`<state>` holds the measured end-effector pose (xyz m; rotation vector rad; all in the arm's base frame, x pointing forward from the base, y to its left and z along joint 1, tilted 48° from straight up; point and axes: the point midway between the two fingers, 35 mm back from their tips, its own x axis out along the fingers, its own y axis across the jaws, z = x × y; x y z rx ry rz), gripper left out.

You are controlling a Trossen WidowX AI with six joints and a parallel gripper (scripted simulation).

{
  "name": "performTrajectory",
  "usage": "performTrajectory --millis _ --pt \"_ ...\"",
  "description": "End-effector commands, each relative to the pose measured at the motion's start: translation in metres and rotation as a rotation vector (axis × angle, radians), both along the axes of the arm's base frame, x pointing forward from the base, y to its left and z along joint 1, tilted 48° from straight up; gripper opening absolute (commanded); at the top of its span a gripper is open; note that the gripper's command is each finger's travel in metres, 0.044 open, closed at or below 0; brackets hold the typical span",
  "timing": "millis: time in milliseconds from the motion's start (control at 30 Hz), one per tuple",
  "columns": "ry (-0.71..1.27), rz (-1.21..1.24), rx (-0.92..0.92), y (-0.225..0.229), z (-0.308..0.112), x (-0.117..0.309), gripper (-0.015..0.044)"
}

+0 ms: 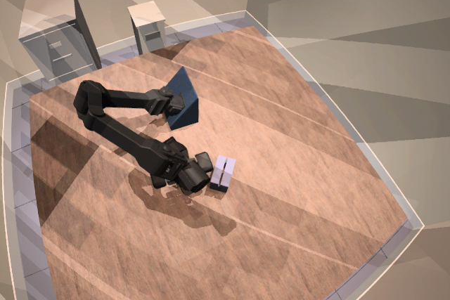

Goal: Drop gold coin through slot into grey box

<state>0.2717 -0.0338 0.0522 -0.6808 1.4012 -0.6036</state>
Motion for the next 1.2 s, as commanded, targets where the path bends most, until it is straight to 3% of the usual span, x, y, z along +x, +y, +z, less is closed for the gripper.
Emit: performTrajectory --millis 0,633,833,1167 --pt "0.008 -0.002 -0.006 -0.007 -0.005 -0.002 0.0161" --pt "0.007 -0.003 -0.012 -0.028 -0.022 -0.002 0.0161" --pt "0.007 -0.003 -0.012 -0.028 -0.022 -0.002 0.0003" --pt "0.006 -0.002 -0.011 -0.028 -0.022 -0.002 0.0000"
